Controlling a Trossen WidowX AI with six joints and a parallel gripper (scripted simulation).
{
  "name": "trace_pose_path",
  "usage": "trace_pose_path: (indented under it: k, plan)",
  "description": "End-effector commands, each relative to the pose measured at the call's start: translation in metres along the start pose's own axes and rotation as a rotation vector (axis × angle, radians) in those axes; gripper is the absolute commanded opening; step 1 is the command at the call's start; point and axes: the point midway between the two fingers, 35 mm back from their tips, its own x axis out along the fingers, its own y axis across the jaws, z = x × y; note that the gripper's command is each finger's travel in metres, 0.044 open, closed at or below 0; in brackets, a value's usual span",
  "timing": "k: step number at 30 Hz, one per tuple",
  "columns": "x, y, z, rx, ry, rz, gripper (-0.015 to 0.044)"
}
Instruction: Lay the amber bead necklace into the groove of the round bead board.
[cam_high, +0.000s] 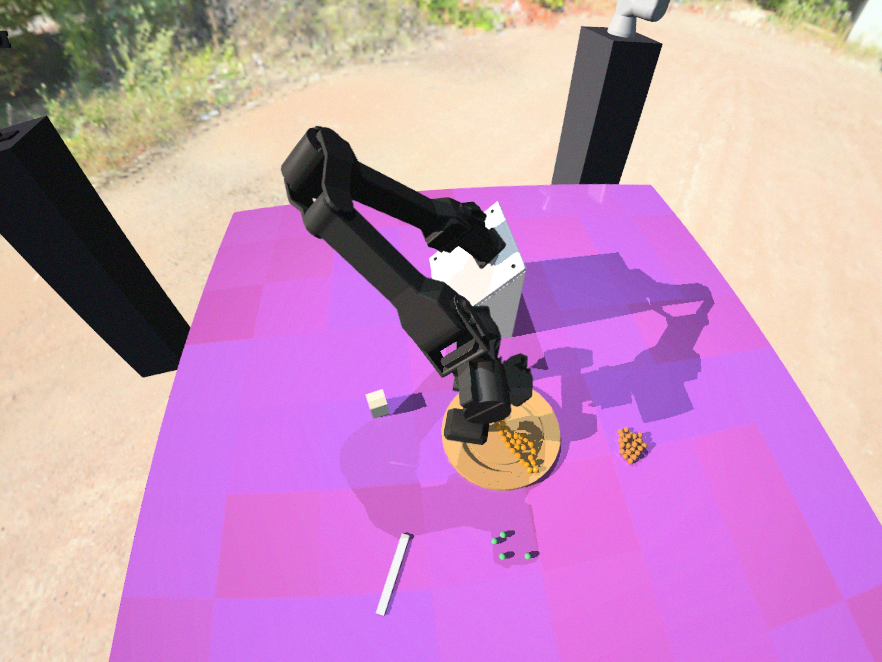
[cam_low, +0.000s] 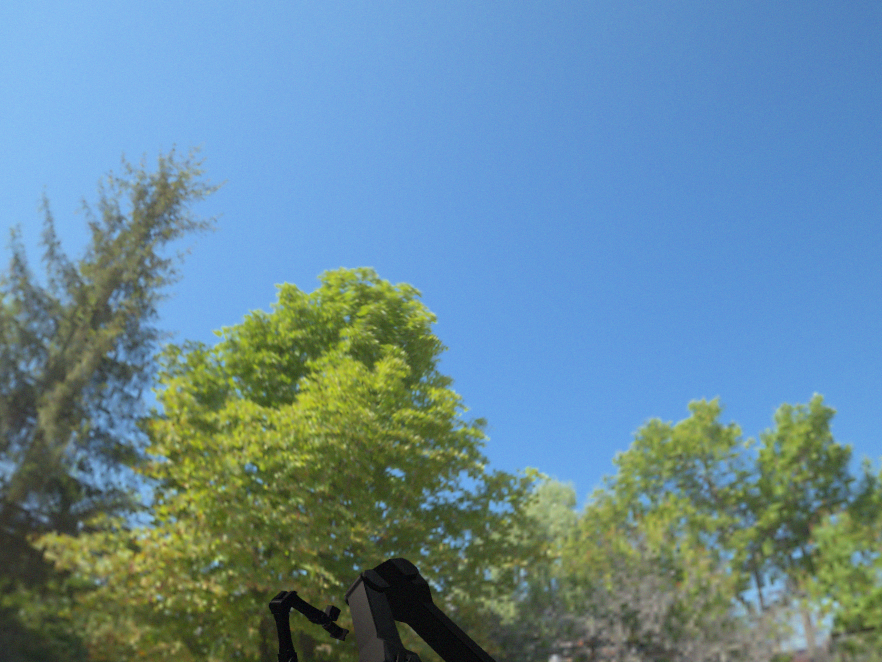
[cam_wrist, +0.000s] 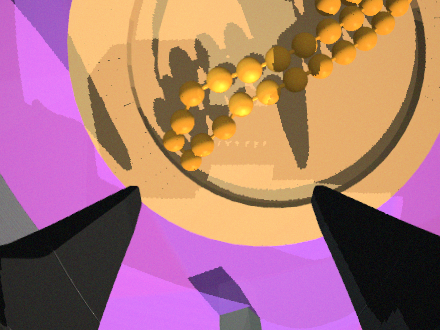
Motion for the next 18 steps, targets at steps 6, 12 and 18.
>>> trace_pose_path:
  k: [6,12,18]
  plan:
    - [-0.005,0.000,0.000,0.013,-0.004,0.005,0.0414]
    - [-0.020,-0.006,0.030,0.376,-0.011,0.010,0.0256]
    - [-0.035,-0.008,0.054,0.685,-0.005,0.006,0.0250]
